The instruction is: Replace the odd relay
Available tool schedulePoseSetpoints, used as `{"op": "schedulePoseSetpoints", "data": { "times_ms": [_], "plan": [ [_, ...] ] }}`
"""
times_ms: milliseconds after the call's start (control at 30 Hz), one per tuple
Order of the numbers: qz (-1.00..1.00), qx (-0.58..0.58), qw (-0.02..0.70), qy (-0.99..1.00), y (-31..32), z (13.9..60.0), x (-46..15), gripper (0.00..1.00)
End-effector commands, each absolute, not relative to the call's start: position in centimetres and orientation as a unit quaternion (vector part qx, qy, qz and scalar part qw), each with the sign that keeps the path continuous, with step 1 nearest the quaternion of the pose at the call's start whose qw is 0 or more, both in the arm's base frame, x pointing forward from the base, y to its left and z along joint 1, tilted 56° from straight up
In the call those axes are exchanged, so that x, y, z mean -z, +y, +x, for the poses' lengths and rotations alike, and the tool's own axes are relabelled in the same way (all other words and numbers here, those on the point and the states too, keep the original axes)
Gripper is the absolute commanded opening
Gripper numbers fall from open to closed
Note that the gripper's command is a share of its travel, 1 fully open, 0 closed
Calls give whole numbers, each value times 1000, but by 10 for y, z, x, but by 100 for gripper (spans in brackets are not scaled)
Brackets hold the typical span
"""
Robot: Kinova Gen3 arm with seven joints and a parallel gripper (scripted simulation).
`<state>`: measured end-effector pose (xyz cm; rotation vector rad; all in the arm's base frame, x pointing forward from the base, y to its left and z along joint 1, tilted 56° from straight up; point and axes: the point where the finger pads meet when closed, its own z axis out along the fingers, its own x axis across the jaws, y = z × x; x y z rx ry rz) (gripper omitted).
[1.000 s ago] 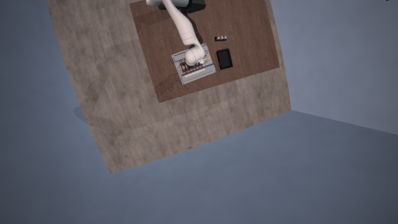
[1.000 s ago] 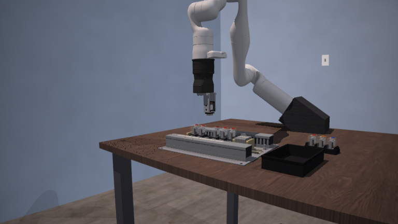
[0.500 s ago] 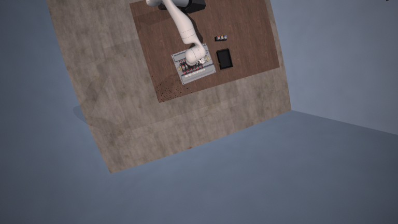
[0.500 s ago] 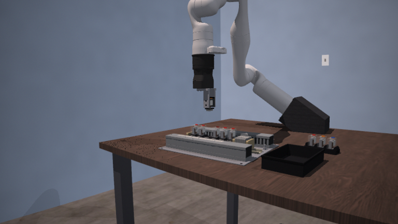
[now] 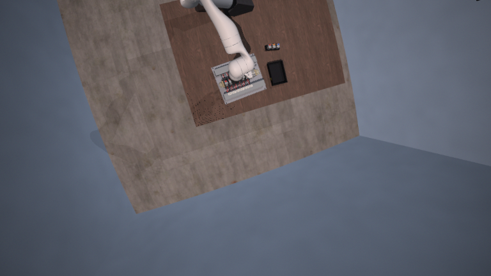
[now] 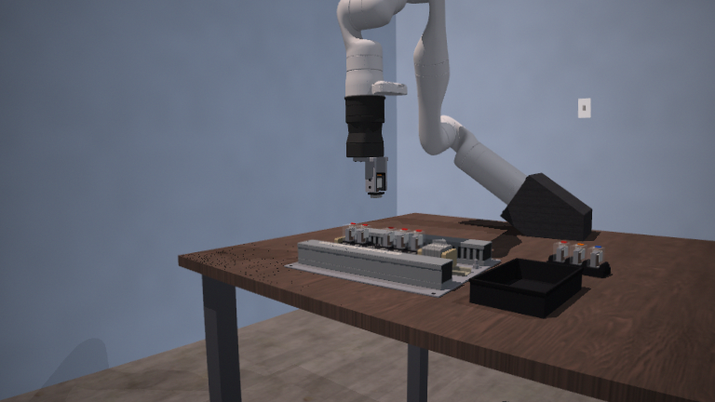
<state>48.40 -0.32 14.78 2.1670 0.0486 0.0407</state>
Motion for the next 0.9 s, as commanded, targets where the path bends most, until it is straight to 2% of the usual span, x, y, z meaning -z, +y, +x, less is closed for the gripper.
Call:
{"op": "schedulePoseSetpoints", "data": {
  "times_ms": [0,867],
  "plan": [
    [883,-19,468,19,-5,485,-149,0],
    [883,-20,468,19,-11,486,-145,0]
  ]
}}
